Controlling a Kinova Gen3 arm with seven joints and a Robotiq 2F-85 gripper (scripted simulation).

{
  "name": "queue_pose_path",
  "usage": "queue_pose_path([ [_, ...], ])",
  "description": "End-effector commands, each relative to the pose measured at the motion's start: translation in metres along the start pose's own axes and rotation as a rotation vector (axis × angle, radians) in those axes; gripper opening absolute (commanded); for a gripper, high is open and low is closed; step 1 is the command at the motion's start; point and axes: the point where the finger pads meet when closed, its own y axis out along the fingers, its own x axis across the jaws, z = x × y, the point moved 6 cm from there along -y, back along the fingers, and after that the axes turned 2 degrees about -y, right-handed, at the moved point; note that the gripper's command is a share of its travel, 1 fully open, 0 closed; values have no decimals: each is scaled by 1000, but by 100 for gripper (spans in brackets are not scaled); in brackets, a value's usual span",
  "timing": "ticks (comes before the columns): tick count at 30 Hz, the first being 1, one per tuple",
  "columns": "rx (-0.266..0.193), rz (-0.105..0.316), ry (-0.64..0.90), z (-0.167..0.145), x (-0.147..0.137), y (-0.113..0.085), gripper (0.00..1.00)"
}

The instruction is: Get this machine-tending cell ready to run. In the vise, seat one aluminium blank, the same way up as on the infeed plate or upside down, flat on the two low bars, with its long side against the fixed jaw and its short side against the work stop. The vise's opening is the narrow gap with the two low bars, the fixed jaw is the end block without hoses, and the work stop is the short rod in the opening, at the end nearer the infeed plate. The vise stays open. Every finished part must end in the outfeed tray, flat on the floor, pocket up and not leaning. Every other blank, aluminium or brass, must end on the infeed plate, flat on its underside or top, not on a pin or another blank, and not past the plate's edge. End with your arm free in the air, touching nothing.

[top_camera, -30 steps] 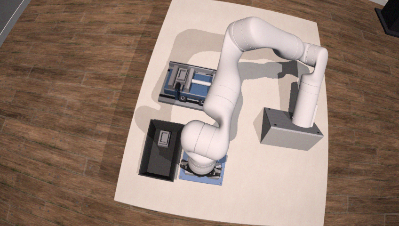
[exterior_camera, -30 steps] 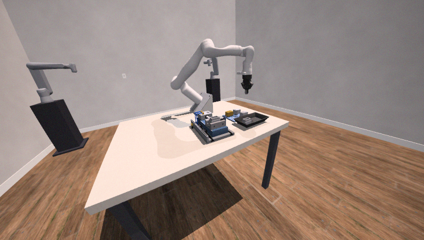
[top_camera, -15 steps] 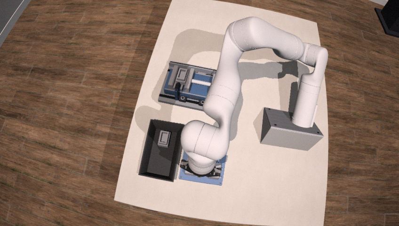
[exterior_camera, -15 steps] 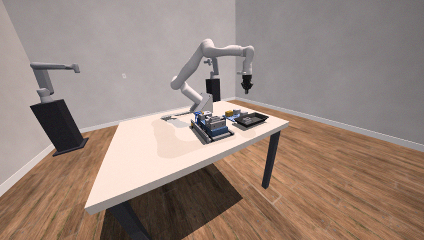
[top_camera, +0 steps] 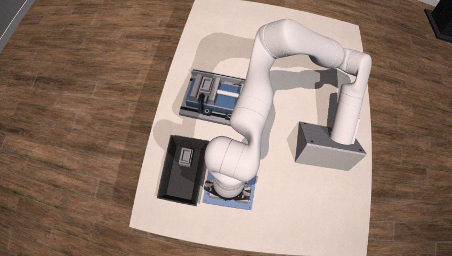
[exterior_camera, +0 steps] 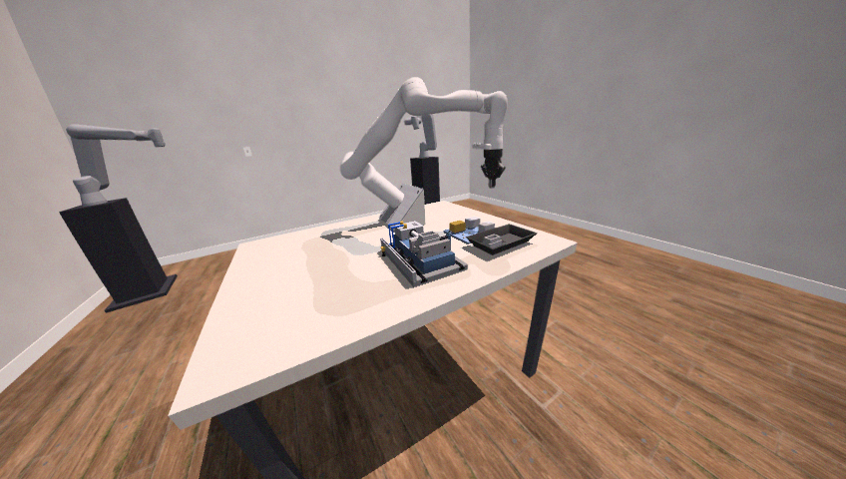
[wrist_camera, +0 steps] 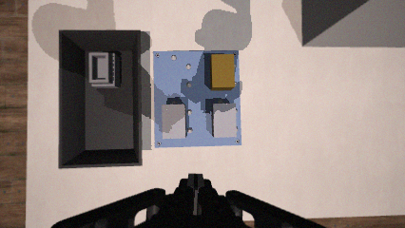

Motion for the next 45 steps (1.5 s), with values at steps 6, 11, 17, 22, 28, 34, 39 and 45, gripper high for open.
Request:
queue_pose_path([
  [6, 6, -7, -15, 0, 5, 0, 0],
  [11, 6, -7, -15, 0, 5, 4, 0],
  [17, 6, -7, -15, 0, 5, 9, 0],
  [22, 6, -7, -15, 0, 5, 18, 0],
  [28, 6, -7, -15, 0, 5, 30, 0],
  [34, 6, -7, -15, 0, 5, 39, 0],
  [39, 6, -7, -15, 0, 5, 49, 0],
  [45, 6, -7, -15, 0, 5, 59, 0],
])
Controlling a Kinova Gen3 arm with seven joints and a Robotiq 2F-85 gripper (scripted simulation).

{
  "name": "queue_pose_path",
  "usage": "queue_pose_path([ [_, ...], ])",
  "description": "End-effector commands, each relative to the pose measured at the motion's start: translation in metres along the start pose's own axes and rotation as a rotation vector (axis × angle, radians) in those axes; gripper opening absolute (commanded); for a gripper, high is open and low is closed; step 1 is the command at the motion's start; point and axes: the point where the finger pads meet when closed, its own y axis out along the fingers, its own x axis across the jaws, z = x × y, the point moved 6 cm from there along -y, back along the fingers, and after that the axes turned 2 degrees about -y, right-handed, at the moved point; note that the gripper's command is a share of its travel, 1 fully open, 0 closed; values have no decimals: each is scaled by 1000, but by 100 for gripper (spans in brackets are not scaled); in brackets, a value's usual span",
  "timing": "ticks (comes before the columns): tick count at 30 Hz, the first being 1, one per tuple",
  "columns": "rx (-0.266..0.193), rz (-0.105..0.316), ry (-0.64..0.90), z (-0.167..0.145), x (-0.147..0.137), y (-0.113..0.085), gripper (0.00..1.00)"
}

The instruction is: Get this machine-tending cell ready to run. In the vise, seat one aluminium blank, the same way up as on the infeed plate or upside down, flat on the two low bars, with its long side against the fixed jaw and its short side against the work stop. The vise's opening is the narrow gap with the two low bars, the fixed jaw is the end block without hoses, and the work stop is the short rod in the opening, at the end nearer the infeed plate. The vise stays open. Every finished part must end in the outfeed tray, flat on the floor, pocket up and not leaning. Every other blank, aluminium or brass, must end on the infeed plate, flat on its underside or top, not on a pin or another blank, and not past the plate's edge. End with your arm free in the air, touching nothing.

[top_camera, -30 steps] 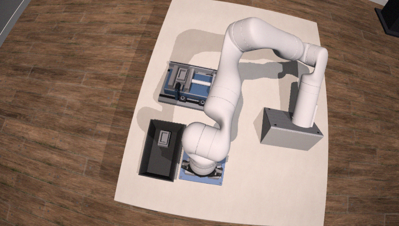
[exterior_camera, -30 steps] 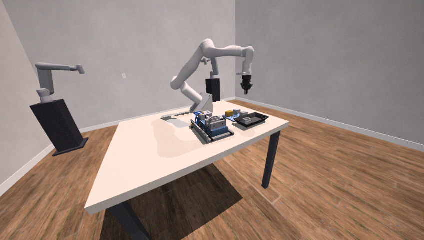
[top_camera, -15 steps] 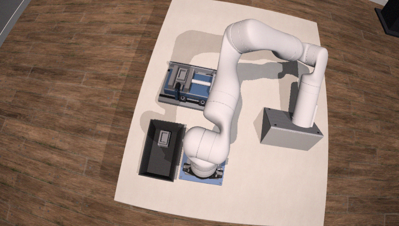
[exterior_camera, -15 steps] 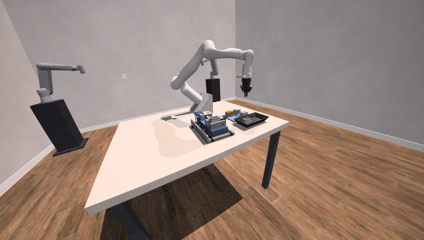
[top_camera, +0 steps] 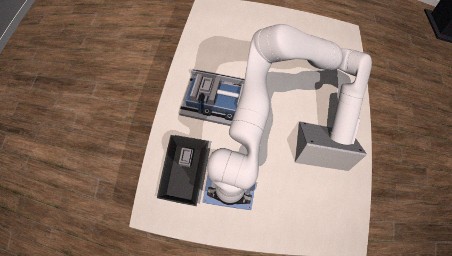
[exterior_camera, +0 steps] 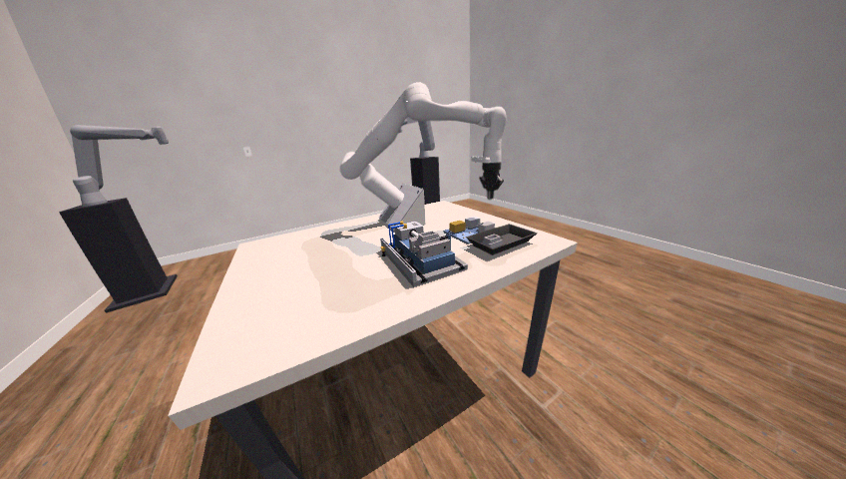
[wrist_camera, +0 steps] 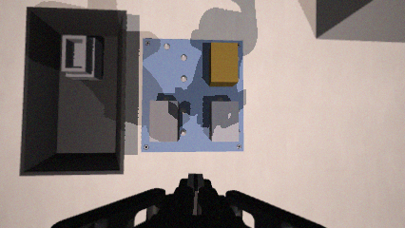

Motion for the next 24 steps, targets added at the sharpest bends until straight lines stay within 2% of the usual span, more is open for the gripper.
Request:
queue_pose_path([
  [1, -1, 6, 11, 0, -3, 8, 0],
  [24, -2, 6, 11, 0, -3, 16, 0],
])
